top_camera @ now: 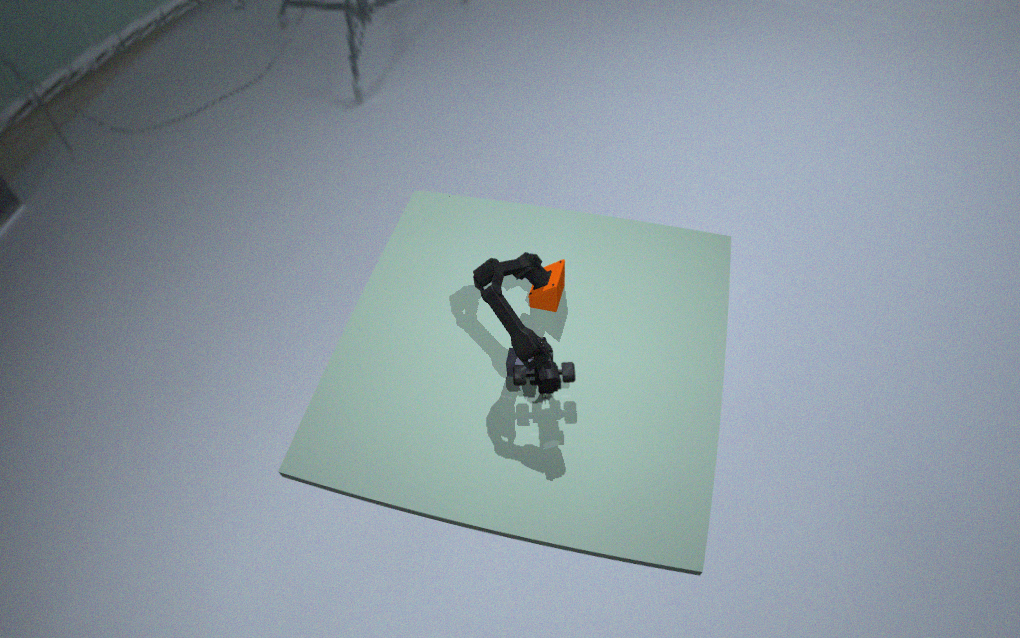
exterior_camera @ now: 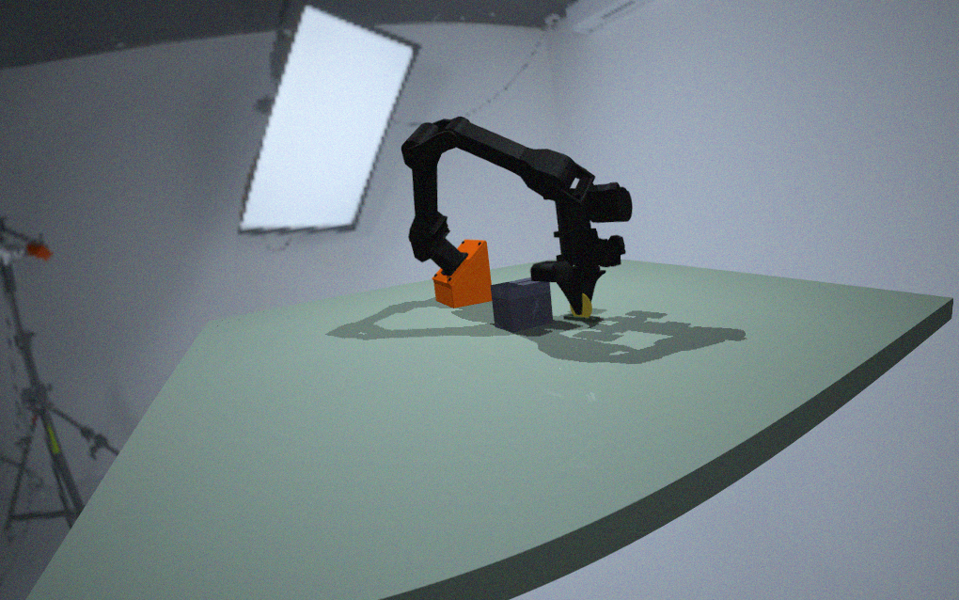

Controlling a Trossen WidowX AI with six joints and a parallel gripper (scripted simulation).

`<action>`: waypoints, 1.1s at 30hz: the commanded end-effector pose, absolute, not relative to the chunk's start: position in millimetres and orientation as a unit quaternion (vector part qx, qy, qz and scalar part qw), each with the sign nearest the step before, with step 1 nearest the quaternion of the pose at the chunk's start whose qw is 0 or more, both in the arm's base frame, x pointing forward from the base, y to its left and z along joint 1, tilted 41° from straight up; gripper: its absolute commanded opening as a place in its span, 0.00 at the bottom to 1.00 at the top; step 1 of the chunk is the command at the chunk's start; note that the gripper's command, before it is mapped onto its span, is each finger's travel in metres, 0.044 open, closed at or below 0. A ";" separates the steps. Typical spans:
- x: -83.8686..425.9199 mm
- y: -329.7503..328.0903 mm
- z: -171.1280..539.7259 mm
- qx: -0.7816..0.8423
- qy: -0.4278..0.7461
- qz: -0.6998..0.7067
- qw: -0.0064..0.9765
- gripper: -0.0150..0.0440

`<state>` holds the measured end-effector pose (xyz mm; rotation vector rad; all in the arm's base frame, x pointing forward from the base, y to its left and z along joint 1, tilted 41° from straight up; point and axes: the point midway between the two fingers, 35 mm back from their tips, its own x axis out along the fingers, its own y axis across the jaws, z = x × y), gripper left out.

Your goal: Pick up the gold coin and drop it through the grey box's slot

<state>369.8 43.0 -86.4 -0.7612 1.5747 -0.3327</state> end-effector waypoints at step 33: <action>370.8 75.9 -49.3 -0.336 0.688 -0.143 0.627 0.25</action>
